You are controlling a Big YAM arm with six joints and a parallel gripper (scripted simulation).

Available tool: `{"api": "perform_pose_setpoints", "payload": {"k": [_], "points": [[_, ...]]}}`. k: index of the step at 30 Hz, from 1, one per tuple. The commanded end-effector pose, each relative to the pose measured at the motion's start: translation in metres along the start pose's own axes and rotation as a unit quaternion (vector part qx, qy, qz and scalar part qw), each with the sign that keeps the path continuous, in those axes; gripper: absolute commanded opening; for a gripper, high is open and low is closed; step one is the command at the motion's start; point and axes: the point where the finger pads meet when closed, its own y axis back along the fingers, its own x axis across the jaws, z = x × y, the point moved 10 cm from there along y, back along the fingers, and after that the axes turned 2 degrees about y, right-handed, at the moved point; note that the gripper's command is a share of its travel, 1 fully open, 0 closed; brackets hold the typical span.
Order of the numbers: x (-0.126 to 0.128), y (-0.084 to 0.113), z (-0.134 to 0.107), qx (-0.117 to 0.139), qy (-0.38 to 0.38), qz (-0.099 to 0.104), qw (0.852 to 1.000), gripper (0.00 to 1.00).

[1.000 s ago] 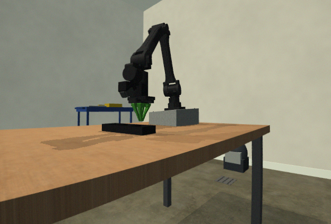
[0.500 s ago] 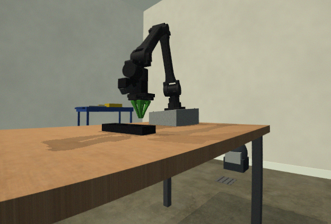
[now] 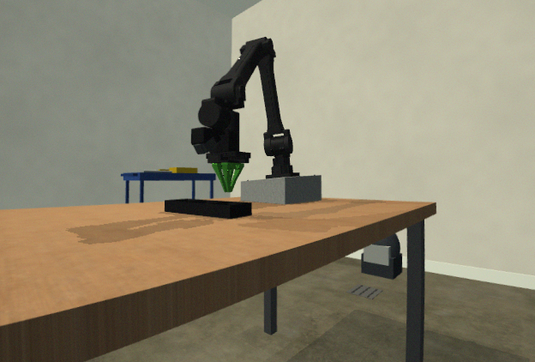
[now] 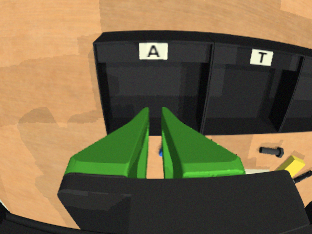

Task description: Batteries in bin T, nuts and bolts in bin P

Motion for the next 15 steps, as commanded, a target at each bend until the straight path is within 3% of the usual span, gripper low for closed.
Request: {"api": "perform_pose_setpoints", "payload": {"k": [1, 9, 10, 15], "points": [[0.008, 0.013, 0.022, -0.019, -0.005, 0.003, 1.000, 0.08], [0.008, 0.014, 0.023, -0.019, -0.004, 0.003, 1.000, 0.08], [0.010, 0.041, 0.024, -0.039, -0.003, 0.008, 0.999, 0.08], [0.009, 0.083, 0.021, -0.041, -0.003, 0.008, 0.999, 0.08]]}}
